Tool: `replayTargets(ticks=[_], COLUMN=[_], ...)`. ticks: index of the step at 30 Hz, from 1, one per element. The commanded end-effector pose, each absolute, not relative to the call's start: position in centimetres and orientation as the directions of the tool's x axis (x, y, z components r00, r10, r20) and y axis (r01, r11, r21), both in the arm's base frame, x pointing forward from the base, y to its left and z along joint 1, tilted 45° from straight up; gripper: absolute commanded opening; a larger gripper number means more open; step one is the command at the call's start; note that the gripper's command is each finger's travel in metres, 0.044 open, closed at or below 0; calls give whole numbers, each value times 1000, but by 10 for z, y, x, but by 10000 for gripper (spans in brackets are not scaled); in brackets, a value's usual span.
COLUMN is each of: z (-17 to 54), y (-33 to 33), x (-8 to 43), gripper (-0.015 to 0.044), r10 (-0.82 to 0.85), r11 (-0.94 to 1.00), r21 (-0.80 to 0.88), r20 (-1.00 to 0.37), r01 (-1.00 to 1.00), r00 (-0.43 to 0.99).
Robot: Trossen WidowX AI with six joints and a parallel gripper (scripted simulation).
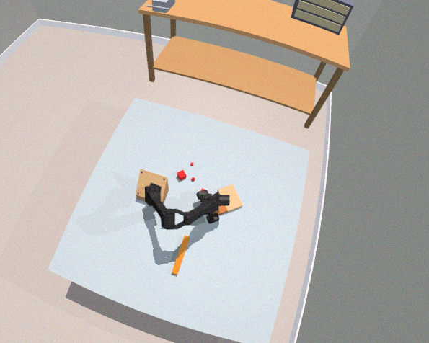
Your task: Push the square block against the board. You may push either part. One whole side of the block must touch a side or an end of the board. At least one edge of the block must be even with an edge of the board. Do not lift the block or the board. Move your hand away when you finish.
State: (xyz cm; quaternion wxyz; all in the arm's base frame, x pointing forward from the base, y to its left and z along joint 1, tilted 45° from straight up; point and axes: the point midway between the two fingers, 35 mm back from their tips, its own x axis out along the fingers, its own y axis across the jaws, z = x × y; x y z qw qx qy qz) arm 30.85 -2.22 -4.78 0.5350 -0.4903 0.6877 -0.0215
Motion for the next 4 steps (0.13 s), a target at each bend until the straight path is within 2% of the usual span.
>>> replayTargets(ticks=[1, 4], z=[-47, -45], y=[-22, -25], x=[309, 306], gripper=[0, 0], r10=[-697, -697], r11=[522, 522], r21=[-558, -558], r20=[-715, -715], r01=[-645, -645], r00=[56, 56])
